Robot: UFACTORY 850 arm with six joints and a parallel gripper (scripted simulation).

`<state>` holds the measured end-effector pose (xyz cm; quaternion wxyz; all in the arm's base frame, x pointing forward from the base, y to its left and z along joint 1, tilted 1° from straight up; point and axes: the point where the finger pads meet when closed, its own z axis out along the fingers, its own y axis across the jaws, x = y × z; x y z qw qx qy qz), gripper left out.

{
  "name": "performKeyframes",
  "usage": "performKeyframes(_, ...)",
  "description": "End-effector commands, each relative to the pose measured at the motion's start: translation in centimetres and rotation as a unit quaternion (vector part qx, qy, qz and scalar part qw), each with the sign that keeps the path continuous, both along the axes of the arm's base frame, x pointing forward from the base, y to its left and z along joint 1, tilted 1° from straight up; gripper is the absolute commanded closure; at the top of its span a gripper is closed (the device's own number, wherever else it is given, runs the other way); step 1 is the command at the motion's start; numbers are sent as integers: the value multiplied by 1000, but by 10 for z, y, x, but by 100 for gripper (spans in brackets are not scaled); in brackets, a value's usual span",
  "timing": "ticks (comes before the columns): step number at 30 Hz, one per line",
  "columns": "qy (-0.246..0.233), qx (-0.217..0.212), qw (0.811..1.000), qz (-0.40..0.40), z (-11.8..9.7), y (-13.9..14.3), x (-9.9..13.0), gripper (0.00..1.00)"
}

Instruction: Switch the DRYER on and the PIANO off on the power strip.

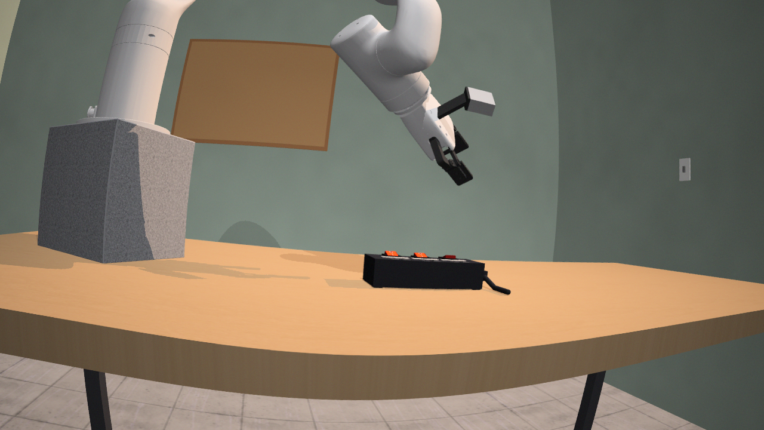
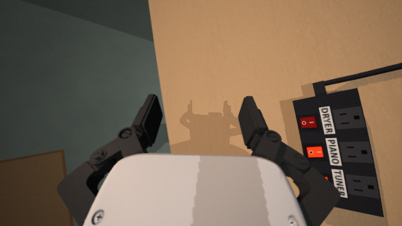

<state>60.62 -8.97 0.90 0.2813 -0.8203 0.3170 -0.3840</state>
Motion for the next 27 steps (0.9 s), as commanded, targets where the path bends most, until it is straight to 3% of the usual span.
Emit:
performKeyframes(1, -1, 0, 1000, 0, 1, 0, 1, 0)
performKeyframes(2, -1, 0, 1000, 0, 1, 0, 1, 0)
performKeyframes(3, -1, 0, 1000, 0, 1, 0, 1, 100)
performKeyframes(27, -1, 0, 1000, 0, 1, 0, 1, 100)
